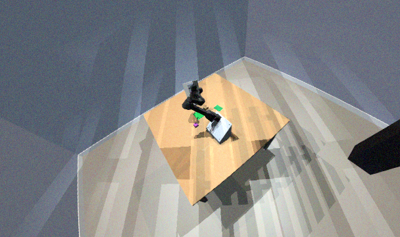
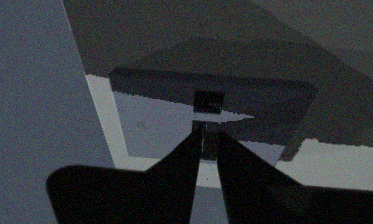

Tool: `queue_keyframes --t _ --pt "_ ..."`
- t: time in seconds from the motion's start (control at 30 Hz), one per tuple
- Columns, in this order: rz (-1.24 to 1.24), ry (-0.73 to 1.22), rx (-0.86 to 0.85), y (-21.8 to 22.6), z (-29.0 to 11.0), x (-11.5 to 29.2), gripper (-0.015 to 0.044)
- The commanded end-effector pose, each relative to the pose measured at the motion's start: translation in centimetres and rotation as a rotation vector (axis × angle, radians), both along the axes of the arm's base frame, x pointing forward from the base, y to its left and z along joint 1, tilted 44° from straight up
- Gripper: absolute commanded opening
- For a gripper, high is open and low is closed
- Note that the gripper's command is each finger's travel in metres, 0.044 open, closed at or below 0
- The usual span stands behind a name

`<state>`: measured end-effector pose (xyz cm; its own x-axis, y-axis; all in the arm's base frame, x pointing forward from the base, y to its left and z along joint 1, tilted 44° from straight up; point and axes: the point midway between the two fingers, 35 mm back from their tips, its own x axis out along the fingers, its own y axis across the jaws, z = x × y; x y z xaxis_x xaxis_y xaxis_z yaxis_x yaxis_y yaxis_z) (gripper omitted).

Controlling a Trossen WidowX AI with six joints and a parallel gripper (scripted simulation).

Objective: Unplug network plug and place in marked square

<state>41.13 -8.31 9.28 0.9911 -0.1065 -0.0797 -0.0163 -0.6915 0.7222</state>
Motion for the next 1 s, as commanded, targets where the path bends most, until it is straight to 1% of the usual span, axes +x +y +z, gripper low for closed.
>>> queue_keyframes --t 0.0,0.1,0.97 --pt "0.004 0.002 0.002 0.1 0.0 0.0 0.0017" --pt "0.004 0.002 0.002 0.1 0.0 0.0 0.0000" --pt "0.004 0.002 0.002 0.4 0.2 -1.1 0.0000"
